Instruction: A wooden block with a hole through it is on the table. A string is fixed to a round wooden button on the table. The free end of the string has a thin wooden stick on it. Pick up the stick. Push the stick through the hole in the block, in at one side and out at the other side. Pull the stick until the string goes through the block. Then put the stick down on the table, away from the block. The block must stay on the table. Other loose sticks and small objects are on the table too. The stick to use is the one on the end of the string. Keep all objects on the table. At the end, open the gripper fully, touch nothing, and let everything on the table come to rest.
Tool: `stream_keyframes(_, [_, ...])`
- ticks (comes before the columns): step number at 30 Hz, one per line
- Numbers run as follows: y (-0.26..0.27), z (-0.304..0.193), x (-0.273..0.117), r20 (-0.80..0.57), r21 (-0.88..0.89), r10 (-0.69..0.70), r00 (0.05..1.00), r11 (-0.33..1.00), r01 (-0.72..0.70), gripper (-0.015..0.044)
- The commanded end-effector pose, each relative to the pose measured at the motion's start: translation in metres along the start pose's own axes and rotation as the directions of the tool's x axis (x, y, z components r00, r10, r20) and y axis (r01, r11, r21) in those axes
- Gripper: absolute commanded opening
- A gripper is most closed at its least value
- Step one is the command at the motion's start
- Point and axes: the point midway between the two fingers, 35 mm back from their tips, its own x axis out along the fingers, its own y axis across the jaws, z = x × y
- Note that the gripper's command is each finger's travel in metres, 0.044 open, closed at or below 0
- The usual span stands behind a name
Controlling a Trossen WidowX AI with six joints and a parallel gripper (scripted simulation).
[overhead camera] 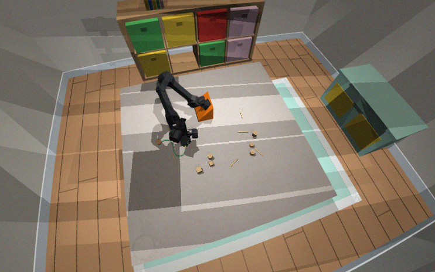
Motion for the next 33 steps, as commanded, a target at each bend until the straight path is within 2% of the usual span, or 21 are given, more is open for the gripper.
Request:
stream_keyframes(1, [0.0000, -0.0005, -0.0008, 0.017, 0.002, 0.000, 1.000, 1.000, 0.000, 0.0000])
stream_keyframes(33, [0.0001, -0.0040, -0.0009, 0.018, 0.002, -0.004, 1.000, 1.000, 0.004, 0.0000])
